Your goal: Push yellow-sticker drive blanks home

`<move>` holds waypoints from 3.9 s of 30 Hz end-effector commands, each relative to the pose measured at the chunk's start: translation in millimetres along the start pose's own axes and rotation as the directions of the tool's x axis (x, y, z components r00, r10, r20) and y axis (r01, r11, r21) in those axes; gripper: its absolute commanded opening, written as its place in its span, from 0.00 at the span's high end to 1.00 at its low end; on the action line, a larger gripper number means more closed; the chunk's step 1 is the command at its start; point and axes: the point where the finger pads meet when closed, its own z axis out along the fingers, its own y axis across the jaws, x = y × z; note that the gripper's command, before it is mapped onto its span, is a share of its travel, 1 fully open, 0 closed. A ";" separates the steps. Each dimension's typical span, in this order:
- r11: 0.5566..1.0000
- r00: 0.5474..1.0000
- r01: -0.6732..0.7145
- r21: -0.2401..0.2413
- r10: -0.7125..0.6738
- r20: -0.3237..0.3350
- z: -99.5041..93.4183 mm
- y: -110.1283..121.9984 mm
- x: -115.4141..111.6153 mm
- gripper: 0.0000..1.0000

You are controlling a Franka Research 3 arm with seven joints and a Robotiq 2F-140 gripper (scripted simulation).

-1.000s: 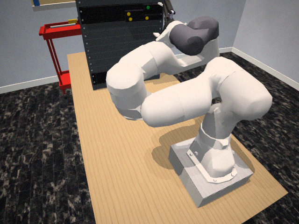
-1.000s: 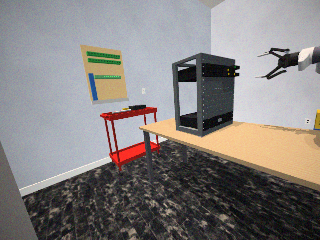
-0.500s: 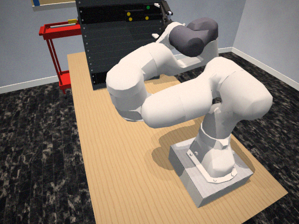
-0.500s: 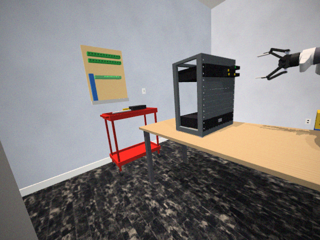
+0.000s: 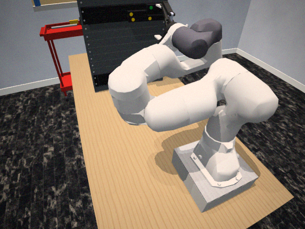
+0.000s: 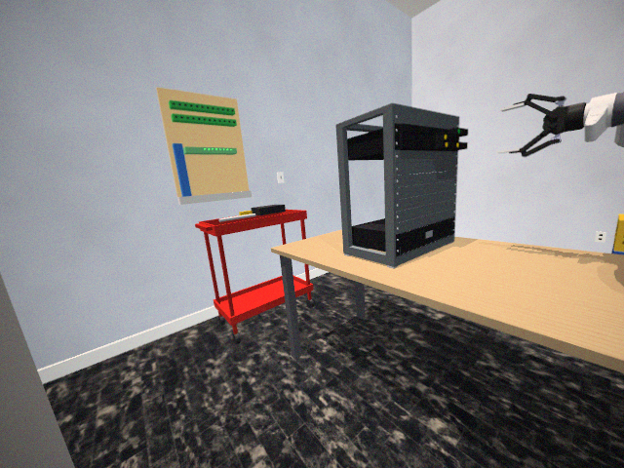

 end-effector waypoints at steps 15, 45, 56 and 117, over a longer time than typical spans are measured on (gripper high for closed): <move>1.000 1.000 0.020 -0.001 -0.020 -0.008 -1.0 -0.1 1.8 0.00; 1.000 1.000 0.020 -0.001 -0.020 -0.008 -1.0 -0.1 1.8 0.00; 1.000 1.000 0.020 -0.001 -0.020 -0.008 -1.0 -0.1 1.8 0.00; 1.000 1.000 0.020 -0.001 -0.020 -0.008 105.7 0.6 75.3 0.00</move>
